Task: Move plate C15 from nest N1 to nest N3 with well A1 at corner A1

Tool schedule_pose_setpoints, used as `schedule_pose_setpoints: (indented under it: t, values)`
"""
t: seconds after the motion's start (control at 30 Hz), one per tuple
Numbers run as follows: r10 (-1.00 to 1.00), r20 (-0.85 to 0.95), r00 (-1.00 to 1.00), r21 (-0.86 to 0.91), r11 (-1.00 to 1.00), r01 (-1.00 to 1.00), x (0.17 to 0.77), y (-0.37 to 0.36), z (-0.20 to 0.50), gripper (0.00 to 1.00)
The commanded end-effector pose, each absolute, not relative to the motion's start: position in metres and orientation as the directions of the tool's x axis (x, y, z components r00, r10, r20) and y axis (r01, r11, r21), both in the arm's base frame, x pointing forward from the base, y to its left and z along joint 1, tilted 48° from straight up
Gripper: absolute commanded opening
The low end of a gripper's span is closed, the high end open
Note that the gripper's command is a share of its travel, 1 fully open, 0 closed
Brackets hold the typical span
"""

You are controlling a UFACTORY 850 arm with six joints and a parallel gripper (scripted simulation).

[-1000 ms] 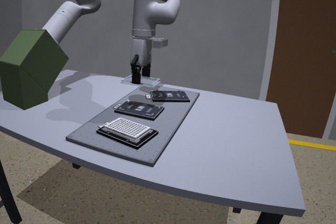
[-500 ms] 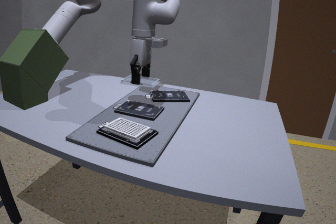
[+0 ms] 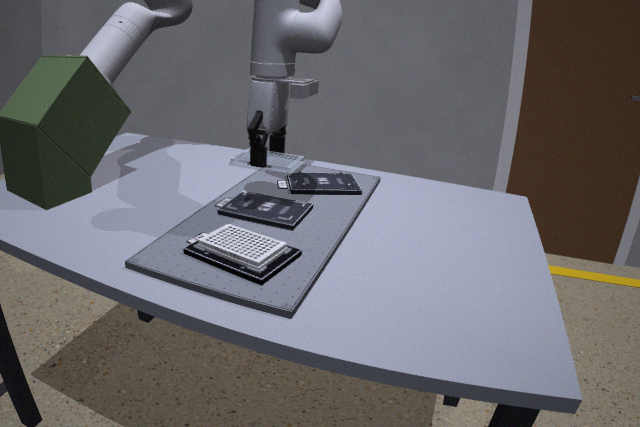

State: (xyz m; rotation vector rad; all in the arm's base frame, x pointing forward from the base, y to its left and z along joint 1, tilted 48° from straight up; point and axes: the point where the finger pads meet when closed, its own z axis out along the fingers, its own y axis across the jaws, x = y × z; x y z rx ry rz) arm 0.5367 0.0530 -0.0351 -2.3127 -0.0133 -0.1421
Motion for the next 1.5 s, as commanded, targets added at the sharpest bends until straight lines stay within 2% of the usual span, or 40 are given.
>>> schedule_pose_setpoints:
  t: [0.0,1.47]
  values:
    - [-0.036,0.108,0.993,-0.732,-0.679,0.055,0.538,0.058,-0.040,0.00]
    - [-0.036,0.108,0.993,-0.732,-0.679,0.055,0.545,0.105,-0.083,0.00]
